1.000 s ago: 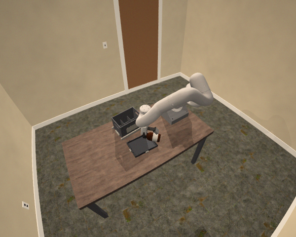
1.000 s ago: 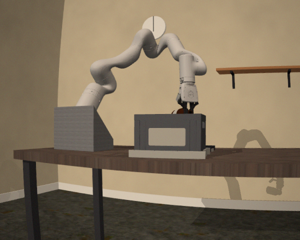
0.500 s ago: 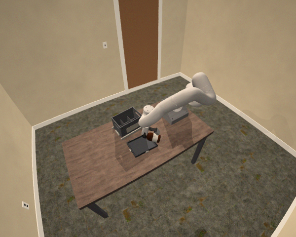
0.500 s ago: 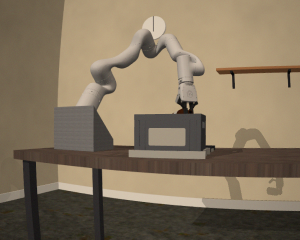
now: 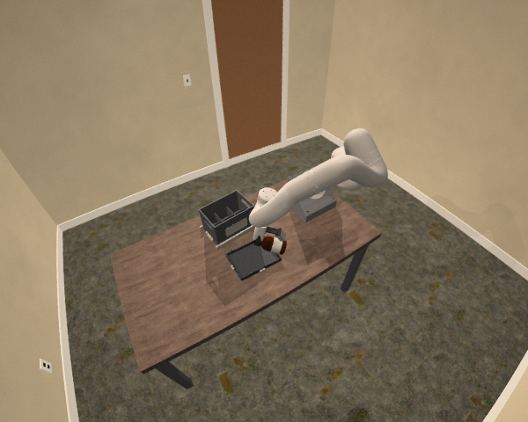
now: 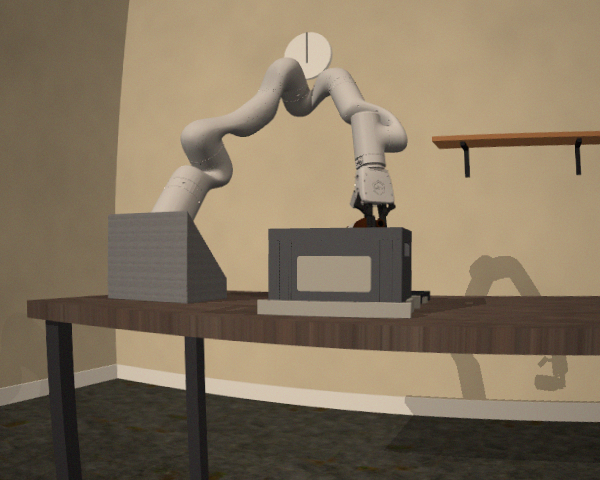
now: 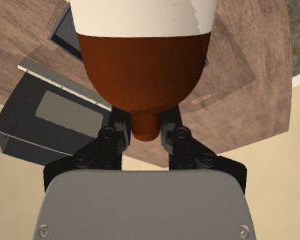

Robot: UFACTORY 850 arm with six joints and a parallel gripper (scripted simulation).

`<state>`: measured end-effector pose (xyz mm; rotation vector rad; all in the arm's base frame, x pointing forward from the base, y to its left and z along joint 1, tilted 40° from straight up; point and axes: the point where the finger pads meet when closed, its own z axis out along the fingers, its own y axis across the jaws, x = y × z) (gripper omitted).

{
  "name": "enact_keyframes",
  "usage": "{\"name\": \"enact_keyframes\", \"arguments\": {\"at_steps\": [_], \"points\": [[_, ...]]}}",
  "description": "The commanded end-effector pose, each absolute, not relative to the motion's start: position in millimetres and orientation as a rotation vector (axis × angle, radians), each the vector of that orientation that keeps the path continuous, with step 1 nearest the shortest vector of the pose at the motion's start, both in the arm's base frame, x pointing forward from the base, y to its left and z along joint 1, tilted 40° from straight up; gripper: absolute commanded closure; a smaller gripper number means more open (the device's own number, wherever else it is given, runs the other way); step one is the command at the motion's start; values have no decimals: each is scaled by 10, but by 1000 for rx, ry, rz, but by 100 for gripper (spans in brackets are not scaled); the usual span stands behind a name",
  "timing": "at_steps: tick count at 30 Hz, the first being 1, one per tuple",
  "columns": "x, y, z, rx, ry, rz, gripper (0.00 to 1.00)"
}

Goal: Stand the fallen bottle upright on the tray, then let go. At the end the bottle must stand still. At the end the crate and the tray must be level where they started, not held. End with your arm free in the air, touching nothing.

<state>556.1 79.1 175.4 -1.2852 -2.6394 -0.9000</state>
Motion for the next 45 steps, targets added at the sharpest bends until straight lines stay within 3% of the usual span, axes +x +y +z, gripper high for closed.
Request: {"name": "enact_keyframes", "arguments": {"at_steps": [1,45], "points": [[5568,787,1761,-1287,-2641,-901,100],[5567,792,1773,-1410,-2755,-837,100]]}}
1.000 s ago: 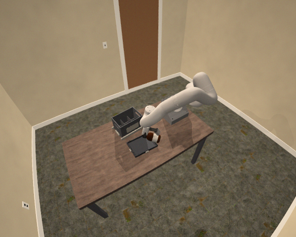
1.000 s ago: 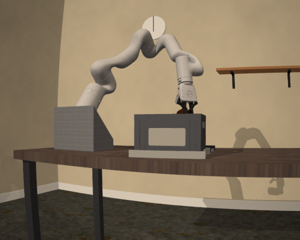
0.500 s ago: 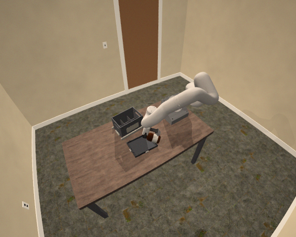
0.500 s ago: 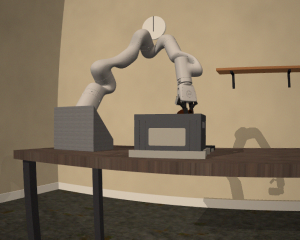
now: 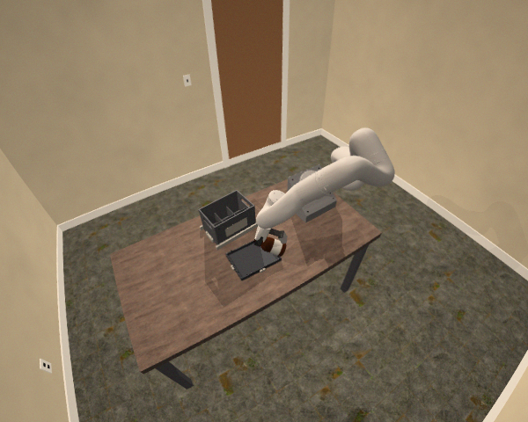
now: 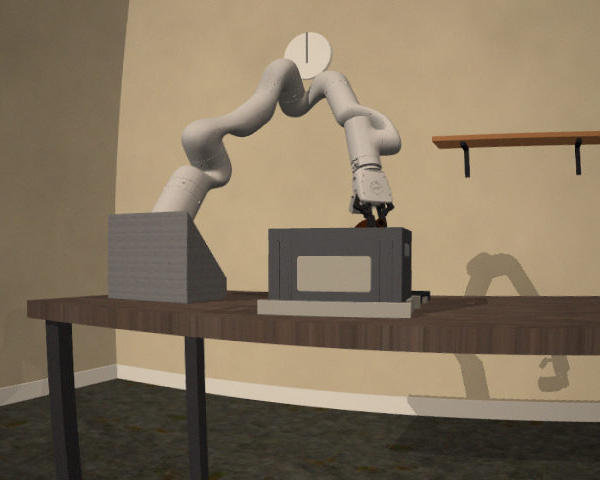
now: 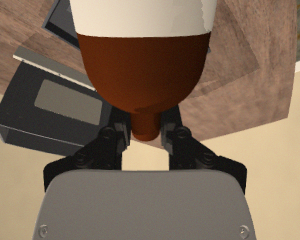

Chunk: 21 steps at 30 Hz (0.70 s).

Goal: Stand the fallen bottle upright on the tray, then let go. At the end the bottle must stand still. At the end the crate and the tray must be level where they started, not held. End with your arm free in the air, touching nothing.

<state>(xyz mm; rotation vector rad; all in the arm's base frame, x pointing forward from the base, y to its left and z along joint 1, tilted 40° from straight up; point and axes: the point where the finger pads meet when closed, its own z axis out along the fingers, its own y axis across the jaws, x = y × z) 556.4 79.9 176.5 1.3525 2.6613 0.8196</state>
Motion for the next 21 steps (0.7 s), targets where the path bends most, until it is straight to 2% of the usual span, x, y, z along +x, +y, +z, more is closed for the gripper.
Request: {"name": "enact_keyframes", "arguments": {"at_steps": [1,21], "points": [[5566,791,1773,1353,2642,799,100],[5560,787,1775,1355,2630,782,100]]}}
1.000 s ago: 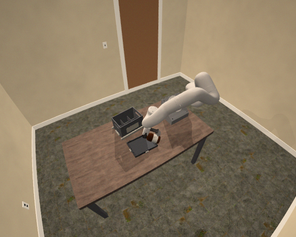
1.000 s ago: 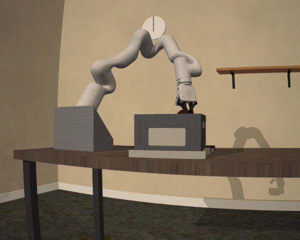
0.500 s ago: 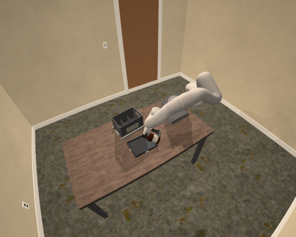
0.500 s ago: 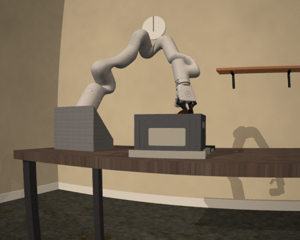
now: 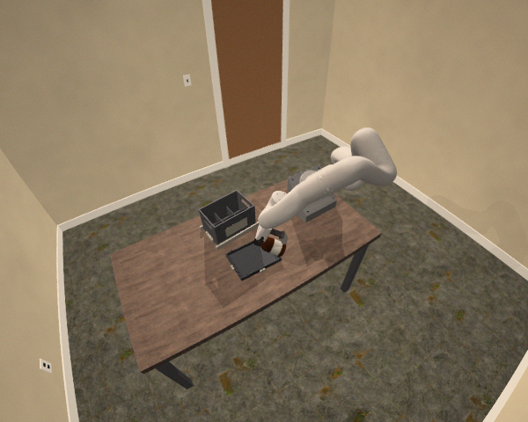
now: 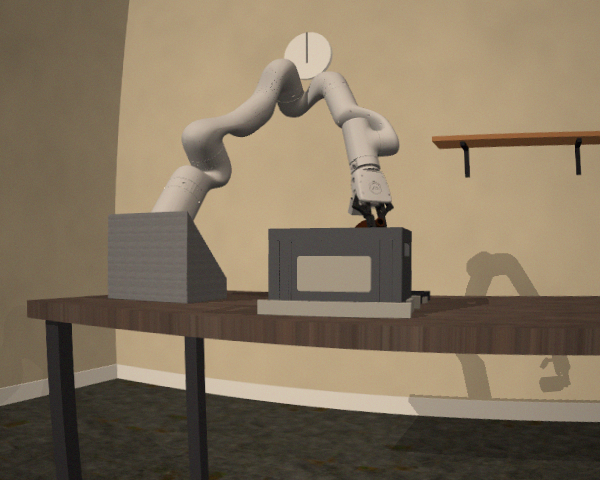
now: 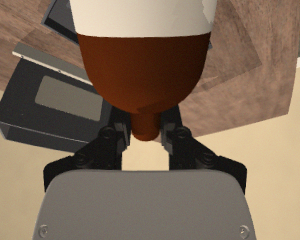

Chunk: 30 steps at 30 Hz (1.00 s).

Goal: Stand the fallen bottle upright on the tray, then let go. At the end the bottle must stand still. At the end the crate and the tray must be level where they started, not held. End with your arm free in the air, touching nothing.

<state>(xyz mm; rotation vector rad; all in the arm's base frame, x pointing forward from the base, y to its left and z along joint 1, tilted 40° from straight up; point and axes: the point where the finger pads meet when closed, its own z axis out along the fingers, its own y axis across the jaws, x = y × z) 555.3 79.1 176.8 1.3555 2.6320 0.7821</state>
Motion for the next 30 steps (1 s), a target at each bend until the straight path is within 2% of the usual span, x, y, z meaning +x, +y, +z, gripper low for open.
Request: {"name": "enact_keyframes", "arguments": {"at_steps": [1,30], "points": [[5560,787,1775,1355,2630,782,100],[5586,805,1788,1351,2546,709,100]]}}
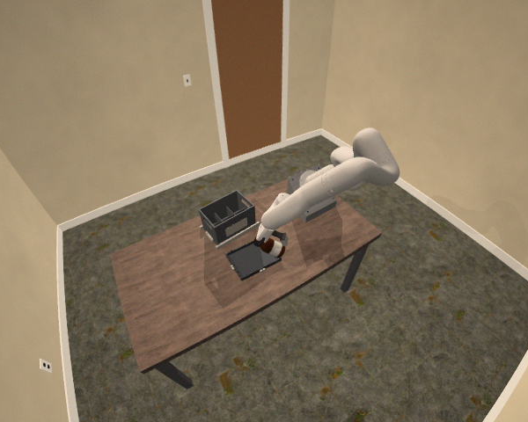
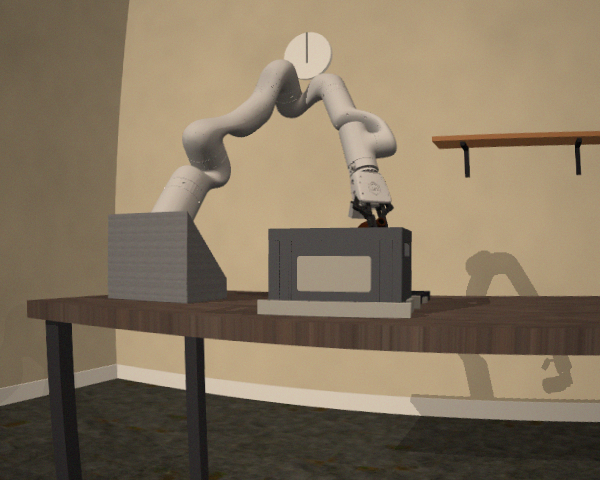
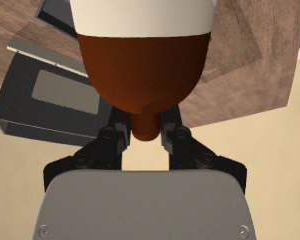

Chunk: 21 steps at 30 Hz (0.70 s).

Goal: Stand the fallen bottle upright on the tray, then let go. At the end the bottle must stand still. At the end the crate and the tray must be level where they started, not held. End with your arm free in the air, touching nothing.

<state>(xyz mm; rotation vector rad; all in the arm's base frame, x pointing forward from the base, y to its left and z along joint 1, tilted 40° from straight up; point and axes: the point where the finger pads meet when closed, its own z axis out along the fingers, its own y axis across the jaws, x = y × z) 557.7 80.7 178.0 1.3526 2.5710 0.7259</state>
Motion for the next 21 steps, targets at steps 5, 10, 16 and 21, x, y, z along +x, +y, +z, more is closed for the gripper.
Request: {"name": "enact_keyframes", "arguments": {"at_steps": [5,10,16,21], "points": [[5581,803,1789,1352,2531,689,100],[5568,797,1789,1354,2512,660,100],[5554,791,1788,1356,2499,638,100],[5551,790,1787,1356,2497,634,100]]}}
